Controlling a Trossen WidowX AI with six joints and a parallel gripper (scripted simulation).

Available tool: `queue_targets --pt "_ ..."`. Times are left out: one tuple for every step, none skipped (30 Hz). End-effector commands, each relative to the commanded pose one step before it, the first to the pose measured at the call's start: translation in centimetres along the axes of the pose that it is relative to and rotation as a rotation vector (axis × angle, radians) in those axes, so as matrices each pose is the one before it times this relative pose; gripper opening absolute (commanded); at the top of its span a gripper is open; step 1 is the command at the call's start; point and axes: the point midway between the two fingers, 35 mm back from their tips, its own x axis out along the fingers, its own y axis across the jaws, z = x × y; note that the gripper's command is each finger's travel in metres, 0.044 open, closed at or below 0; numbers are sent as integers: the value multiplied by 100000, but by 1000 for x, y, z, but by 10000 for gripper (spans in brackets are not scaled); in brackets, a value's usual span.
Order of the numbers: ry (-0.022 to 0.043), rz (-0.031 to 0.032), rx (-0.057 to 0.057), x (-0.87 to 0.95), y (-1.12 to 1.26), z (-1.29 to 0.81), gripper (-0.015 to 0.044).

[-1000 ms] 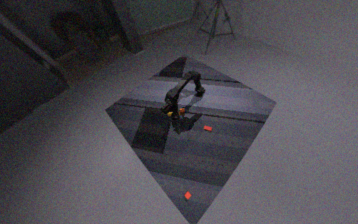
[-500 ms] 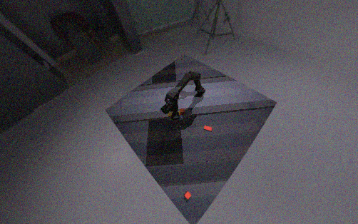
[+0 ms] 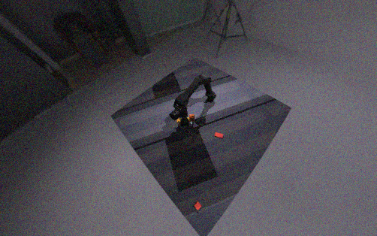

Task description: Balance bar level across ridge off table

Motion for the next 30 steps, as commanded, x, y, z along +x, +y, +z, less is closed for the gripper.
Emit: queue_targets --pt "-144 -37 -288 64 -4 -5 0" --pt "0 0 0 8 0 0 0" --pt "0 0 0 8 0 0 0" --pt "0 0 0 17 1 -1 0" --pt "0 0 0 0 0 0 0" --pt "0 0 0 8 0 0 0" --pt "0 0 0 8 0 0 0" --pt "0 0 0 17 -1 -1 0" --pt "0 0 0 0 0 0 0" --pt "0 0 0 8 1 0 0" --pt "0 0 0 8 1 0 0" --pt "0 0 0 17 -1 -1 0" --pt "0 0 0 0 0 0 0" --pt "0 0 0 8 0 0 0" --pt "0 0 0 8 0 0 0" --pt "0 0 0 17 -2 -1 0" --pt "0 0 0 0 0 0 0" --pt "0 0 0 8 0 0 0" --pt "0 0 0 8 0 0 0" --pt "0 0 0 17 1 -1 0" --pt "0 0 0 0 0 0 0" --pt "0 0 0 8 -1 0 0" --pt "0 0 0 8 -1 0 0" --pt "0 0 0 17 1 -1 0" --pt "0 0 0 0 0 0 0" --pt "0 0 0 8 1 0 0" --pt "0 0 0 8 1 0 0" --pt "0 0 0 17 0 -1 0" --pt "0 0 0 0 0 0 0" --pt "0 0 0 8 0 0 0"
